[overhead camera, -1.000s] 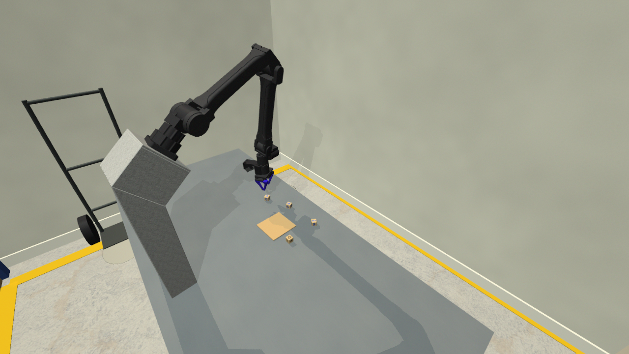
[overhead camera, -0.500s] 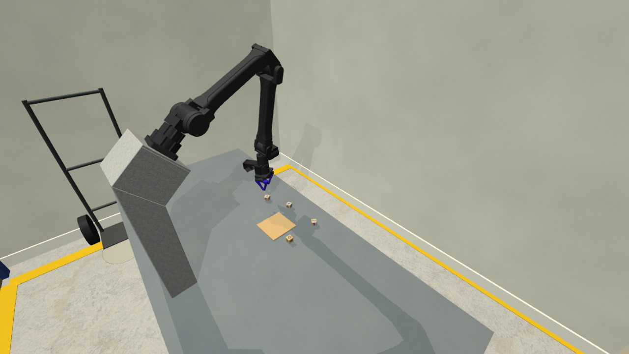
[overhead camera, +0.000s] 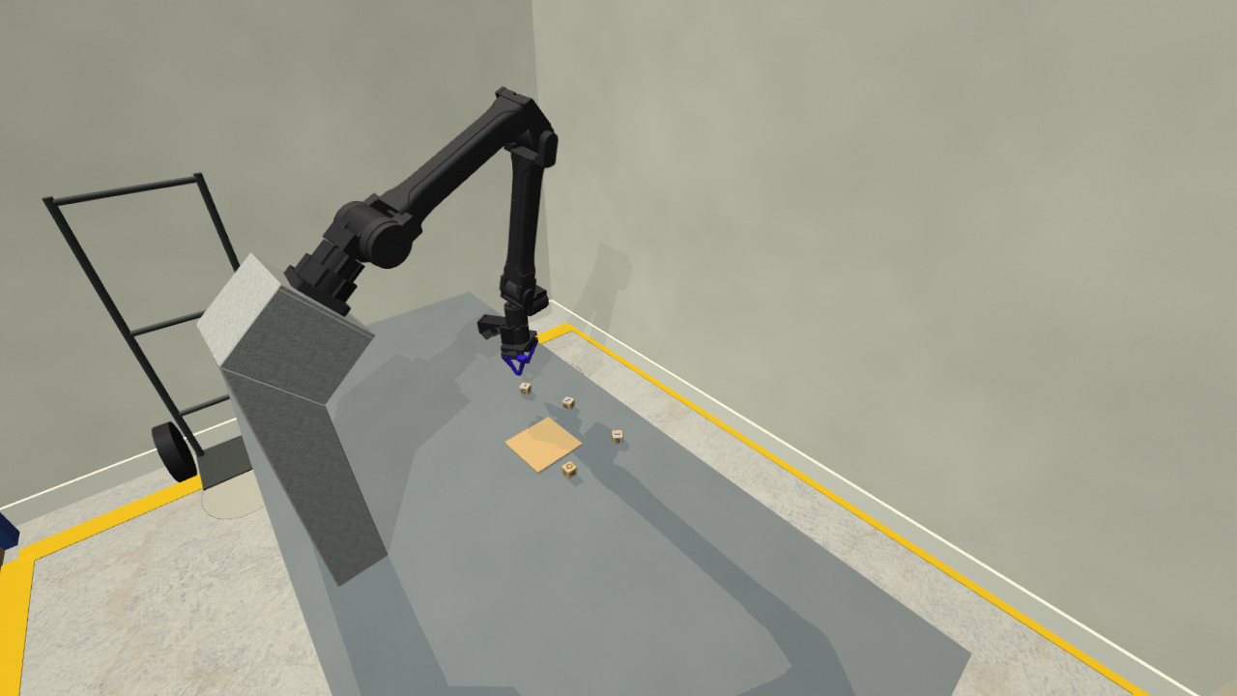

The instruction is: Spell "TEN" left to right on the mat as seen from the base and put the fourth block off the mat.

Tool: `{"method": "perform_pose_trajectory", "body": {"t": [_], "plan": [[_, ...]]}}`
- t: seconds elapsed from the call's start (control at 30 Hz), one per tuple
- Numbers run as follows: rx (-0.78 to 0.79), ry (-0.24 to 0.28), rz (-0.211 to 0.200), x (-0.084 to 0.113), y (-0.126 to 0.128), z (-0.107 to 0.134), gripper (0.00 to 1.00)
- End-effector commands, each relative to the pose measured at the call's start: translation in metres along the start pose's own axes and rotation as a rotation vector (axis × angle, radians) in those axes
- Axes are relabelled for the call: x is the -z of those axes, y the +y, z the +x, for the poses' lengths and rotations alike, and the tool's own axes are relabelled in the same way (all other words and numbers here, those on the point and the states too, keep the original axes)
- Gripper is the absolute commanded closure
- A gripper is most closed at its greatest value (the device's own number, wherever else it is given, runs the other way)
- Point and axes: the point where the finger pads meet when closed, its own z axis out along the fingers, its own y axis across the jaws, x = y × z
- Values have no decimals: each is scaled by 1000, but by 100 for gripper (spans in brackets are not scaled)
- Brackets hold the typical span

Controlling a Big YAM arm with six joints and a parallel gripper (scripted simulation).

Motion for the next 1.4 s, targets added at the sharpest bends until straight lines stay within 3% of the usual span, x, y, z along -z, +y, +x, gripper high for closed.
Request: {"method": "perform_pose_trajectory", "body": {"t": [0.0, 1.37], "plan": [[11, -3, 3, -5, -1, -1, 40], [4, 4, 2, -53, 1, 6, 40]]}}
